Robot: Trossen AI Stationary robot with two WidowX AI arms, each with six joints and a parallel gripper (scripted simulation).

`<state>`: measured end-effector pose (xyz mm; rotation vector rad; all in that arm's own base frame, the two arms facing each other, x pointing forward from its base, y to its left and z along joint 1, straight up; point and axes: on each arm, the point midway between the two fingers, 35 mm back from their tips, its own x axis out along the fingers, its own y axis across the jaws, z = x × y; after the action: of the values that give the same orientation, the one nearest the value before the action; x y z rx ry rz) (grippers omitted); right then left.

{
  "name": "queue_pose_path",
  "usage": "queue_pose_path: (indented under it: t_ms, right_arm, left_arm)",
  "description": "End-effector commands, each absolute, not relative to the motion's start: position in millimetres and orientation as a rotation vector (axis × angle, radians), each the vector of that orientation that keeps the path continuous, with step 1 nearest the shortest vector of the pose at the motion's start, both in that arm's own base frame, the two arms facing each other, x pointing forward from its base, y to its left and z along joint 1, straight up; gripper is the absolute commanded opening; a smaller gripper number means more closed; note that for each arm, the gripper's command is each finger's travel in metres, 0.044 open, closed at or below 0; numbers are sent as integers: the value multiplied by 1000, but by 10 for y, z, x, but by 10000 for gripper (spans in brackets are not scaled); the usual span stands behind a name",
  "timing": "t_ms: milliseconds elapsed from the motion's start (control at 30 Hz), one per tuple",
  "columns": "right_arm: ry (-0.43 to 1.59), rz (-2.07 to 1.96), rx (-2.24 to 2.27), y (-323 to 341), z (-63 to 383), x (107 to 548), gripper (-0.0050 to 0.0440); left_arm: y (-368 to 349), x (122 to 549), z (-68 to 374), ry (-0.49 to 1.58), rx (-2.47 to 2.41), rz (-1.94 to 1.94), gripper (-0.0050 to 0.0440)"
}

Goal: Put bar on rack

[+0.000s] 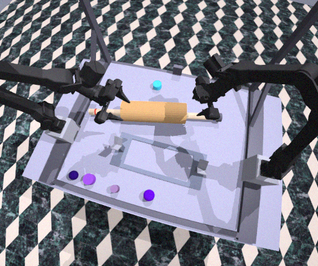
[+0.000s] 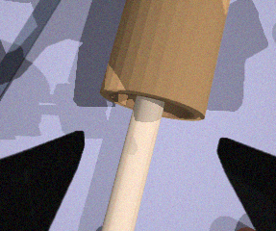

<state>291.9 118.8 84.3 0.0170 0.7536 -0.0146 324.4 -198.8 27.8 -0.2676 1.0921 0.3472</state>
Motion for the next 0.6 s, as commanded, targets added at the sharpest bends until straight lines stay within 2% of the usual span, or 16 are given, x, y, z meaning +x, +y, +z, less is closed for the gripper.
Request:
queue_pose_path:
  t_ms: [0, 567]
  right_arm:
    - [921, 71, -8, 1416, 611, 2642, 400]
    - [1112, 123, -62, 1457, 319, 2206, 400]
  left_arm:
    - [-2027, 3101, 148, 1183, -221, 295, 400]
    - [-2058, 2970, 28, 1264, -188, 247, 400]
